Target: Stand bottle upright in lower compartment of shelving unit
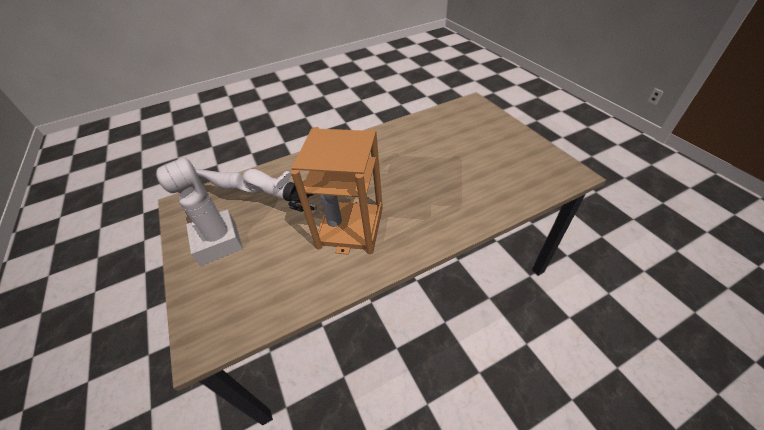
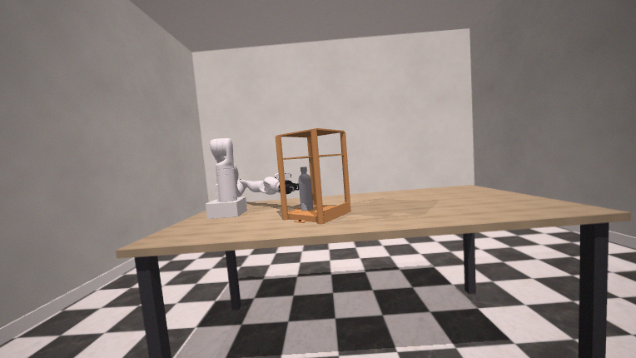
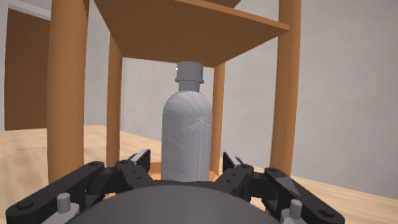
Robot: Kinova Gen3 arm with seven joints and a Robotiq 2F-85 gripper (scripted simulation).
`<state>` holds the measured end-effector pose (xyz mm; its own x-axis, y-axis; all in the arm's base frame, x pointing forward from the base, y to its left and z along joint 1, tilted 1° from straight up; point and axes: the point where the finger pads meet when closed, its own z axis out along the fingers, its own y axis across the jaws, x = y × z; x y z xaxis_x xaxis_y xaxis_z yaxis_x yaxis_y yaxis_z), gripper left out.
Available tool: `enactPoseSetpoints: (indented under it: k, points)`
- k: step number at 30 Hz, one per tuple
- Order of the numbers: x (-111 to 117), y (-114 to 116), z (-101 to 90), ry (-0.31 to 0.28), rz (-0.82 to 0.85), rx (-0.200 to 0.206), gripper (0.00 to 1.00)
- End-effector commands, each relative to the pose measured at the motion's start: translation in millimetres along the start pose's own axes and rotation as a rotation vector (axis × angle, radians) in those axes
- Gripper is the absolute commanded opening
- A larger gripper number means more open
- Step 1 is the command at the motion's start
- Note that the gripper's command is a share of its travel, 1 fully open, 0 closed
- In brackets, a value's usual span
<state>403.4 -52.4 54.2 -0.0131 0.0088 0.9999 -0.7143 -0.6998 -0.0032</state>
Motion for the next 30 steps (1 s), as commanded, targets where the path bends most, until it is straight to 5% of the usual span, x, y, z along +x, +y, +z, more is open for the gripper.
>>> enactPoseSetpoints:
  k: [1,30]
  points:
    - [0.5,-1.4,-2.2,0.001,0.001,0.004,0.82]
    - [0.5,-1.4,-6.5,0.001,0.001,0.004,0.82]
